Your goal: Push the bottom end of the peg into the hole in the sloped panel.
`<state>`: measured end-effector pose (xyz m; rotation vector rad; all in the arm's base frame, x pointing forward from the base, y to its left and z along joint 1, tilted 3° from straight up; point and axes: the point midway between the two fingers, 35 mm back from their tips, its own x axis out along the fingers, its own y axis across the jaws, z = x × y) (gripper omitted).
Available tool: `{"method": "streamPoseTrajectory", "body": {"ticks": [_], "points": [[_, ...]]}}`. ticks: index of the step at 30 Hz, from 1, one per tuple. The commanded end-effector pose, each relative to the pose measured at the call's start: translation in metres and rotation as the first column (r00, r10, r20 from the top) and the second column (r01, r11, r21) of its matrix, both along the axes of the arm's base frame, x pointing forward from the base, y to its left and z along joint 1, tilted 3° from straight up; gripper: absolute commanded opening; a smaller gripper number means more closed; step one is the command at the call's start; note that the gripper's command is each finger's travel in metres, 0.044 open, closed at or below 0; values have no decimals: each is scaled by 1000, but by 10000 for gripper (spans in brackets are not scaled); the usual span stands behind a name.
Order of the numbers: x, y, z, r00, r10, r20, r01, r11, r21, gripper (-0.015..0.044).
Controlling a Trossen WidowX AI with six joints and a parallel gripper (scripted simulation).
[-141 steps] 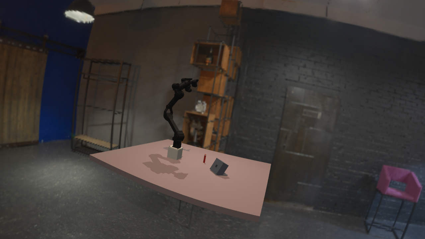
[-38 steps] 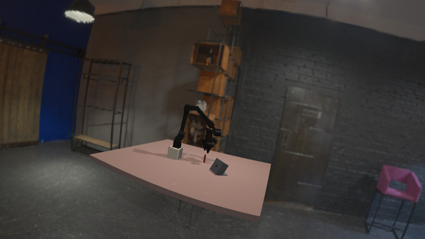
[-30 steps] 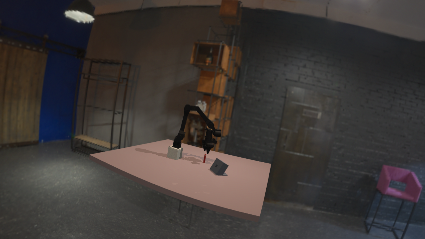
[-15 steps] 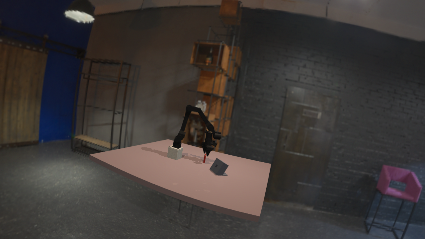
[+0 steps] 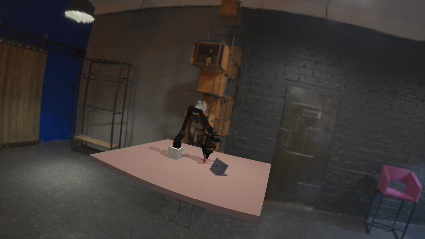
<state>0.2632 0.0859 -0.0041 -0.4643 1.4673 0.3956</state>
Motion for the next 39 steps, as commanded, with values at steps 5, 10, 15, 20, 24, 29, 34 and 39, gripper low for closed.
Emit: {"method": "streamPoseTrajectory", "body": {"ticks": [5, 10, 15, 20, 24, 29, 34, 39], "points": [[-3, -3, -14, 1000, 5, -8, -5, 1000, -8, 440], [-1, -1, -11, 1000, 0, -4, 0, 1000, -1, 414], [-1, -1, -11, 1000, 0, -4, 0, 1000, -1, 282], [-1, -1, -11, 1000, 0, -4, 0, 1000, -1, 151], [-1, -1, -11, 1000, 0, -4, 0, 1000, -1, 46], [-1, -1, -11, 1000, 0, -4, 0, 1000, -1, 0], [-1, -1, -10, 1000, 0, -4, 0, 1000, -1, 0], [0, 0, 6, 1000, 1, -4, -1, 1000, -3, 0]]}}
